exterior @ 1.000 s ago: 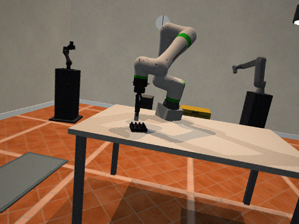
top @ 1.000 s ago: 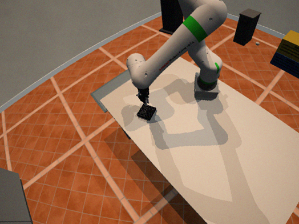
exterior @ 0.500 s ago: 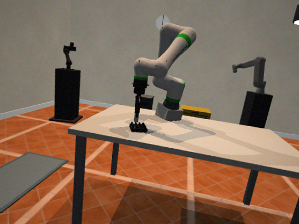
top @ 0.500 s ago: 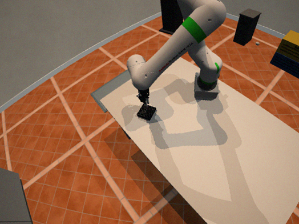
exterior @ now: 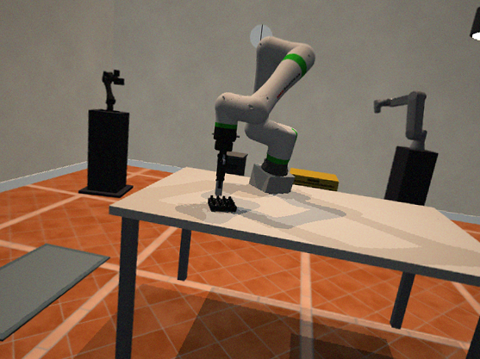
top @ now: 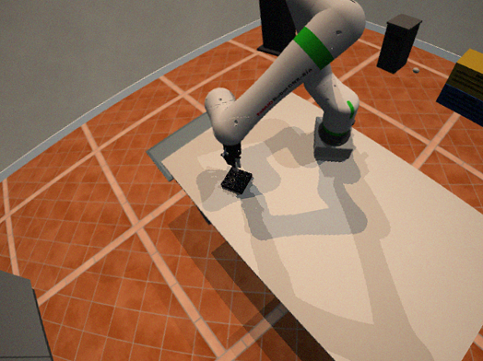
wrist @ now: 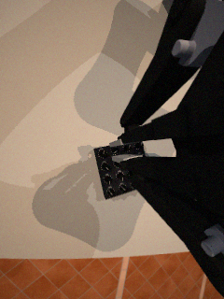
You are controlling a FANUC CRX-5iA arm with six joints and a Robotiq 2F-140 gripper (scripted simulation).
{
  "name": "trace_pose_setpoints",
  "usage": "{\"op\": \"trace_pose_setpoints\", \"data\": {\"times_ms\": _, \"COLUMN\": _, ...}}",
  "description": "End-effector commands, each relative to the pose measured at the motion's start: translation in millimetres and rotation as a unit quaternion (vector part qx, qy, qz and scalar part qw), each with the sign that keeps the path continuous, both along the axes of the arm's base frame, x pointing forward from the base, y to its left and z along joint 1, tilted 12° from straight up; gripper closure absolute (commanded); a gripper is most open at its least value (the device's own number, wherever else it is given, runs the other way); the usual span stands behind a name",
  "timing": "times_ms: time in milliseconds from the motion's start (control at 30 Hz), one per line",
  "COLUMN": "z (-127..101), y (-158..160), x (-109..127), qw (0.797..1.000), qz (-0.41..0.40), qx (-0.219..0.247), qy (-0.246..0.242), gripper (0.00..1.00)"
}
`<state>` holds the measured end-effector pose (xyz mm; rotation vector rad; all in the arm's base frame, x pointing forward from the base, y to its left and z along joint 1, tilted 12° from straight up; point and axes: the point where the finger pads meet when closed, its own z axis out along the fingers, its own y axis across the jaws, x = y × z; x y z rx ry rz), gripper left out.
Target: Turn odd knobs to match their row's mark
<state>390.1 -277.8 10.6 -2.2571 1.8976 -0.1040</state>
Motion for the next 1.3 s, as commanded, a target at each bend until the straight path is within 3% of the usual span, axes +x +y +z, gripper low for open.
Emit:
{"op": "trace_pose_setpoints", "data": {"times_ms": 0, "z": 0.2, "y": -0.2, "x": 0.1, "qw": 1.0, "qz": 0.0, "qx": 0.0, "qy": 0.0, "gripper": 0.88}}
{"op": "trace_pose_setpoints", "data": {"times_ms": 1267, "z": -5.8, "y": 0.4, "x": 1.2, "qw": 1.0, "qz": 0.0, "qx": 0.0, "qy": 0.0, "gripper": 0.88}}
